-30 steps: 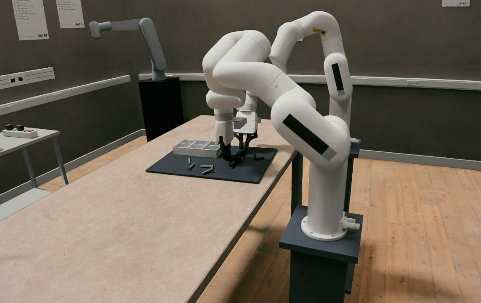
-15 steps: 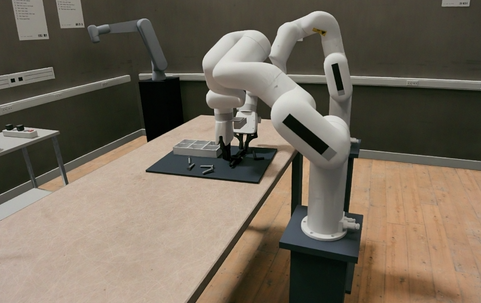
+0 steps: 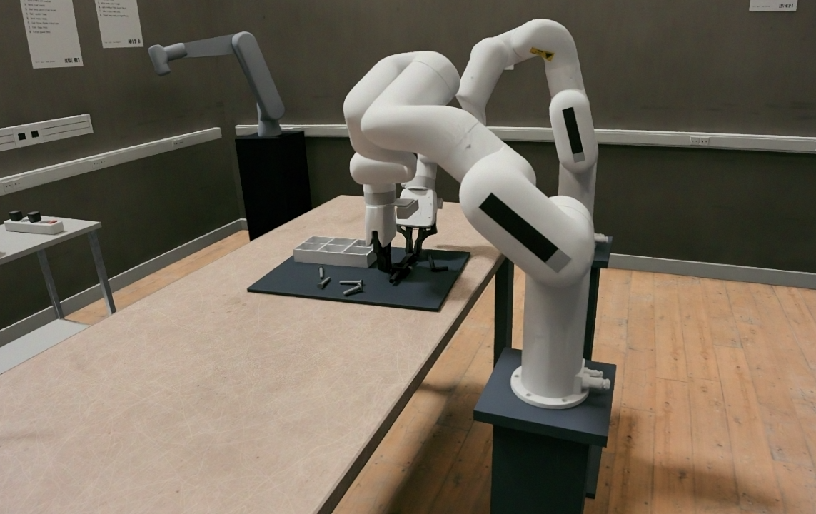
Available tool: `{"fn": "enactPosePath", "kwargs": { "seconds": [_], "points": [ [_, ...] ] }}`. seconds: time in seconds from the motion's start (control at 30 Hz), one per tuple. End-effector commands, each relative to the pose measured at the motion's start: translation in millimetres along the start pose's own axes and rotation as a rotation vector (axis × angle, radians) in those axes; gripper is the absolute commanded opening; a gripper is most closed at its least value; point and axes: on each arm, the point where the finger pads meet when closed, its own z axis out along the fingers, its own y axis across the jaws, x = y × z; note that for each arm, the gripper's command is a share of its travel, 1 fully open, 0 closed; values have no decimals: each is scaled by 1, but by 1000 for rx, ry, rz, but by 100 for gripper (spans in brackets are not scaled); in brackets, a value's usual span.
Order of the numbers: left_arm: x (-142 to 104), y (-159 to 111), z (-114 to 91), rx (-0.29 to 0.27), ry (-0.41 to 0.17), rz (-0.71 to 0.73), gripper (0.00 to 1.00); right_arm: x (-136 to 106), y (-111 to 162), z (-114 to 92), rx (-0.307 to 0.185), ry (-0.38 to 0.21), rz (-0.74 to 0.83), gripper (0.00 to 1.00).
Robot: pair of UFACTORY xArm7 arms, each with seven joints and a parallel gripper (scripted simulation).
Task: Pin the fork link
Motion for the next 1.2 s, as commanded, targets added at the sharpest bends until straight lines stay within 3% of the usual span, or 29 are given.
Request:
{"fn": "enactPosePath", "kwargs": {
  "seconds": [0.0,1.17],
  "points": [
    [0,-1,-2,3,-3,0,0,-1,-1,-1,3,-1,-1,0],
    [8,-1,-2,3,-3,0,0,-1,-1,-1,3,-1,-1,0]
  ]
}}
